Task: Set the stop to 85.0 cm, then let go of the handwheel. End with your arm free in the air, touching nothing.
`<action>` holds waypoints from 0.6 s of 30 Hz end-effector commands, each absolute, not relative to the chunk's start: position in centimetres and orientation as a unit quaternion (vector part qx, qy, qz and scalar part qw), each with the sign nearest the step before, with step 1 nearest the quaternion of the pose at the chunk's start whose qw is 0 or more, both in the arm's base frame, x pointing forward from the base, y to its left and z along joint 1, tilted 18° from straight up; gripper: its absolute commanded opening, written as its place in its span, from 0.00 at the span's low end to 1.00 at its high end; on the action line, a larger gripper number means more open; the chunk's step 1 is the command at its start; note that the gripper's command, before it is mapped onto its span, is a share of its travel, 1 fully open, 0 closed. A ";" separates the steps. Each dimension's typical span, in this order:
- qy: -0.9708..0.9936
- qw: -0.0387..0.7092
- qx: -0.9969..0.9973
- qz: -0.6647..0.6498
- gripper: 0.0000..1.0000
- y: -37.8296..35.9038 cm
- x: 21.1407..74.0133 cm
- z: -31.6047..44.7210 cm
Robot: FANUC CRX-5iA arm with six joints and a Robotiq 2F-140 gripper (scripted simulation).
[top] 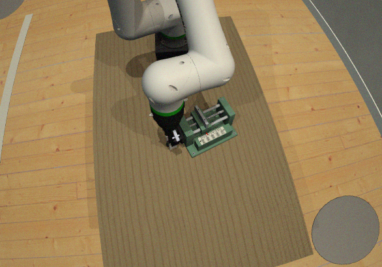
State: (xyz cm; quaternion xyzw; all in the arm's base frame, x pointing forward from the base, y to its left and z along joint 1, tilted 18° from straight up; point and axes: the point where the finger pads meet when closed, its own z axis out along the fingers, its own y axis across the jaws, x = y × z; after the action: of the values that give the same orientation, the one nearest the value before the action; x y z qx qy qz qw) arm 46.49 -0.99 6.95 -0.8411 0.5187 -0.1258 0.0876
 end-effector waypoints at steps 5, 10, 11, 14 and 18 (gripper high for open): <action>0.519 0.087 -0.841 -0.126 0.04 -1.5 45.7 6.2; 0.519 0.087 -0.841 -0.126 0.04 -2.0 44.8 5.9; 0.519 0.087 -0.841 -0.126 0.04 -2.1 44.6 5.8; 0.519 0.087 -0.841 -0.126 0.04 -2.3 44.1 5.8; 0.519 0.087 -0.841 -0.126 0.04 -2.5 43.6 6.0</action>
State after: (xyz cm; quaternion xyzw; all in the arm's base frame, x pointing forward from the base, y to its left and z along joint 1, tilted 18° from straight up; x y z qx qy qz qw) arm 43.82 -2.42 5.88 -0.8411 0.5188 -0.1256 0.0874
